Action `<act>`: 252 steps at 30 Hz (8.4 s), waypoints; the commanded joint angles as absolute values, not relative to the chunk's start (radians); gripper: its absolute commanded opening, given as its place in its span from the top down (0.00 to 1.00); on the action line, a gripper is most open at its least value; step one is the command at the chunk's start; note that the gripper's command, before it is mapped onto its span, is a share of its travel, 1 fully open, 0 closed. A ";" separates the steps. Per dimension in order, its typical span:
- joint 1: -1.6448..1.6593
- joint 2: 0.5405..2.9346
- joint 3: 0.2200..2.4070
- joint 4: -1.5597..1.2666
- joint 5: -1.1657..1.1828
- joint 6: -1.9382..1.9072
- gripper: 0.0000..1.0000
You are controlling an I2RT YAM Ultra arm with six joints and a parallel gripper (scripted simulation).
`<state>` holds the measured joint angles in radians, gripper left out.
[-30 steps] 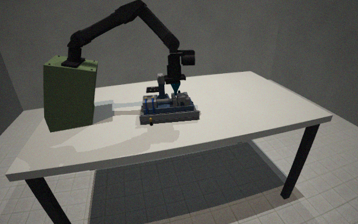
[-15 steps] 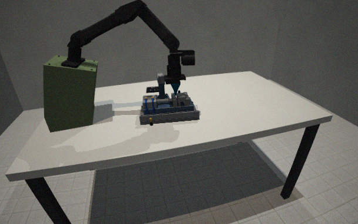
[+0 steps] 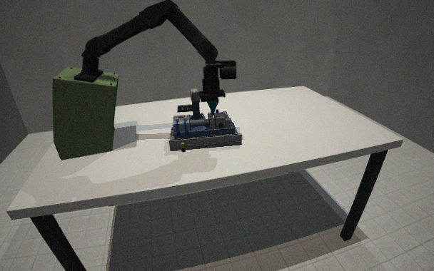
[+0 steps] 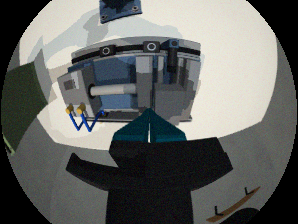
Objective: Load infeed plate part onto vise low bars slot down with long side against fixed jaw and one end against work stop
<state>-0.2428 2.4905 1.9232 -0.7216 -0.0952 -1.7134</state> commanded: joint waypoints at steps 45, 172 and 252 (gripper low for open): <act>-0.248 2.445 1.901 -0.711 -0.107 -1.711 1.00; -0.238 2.513 1.969 -0.715 -0.107 -1.707 1.00; -0.236 2.539 2.025 -0.762 -0.106 -1.705 1.00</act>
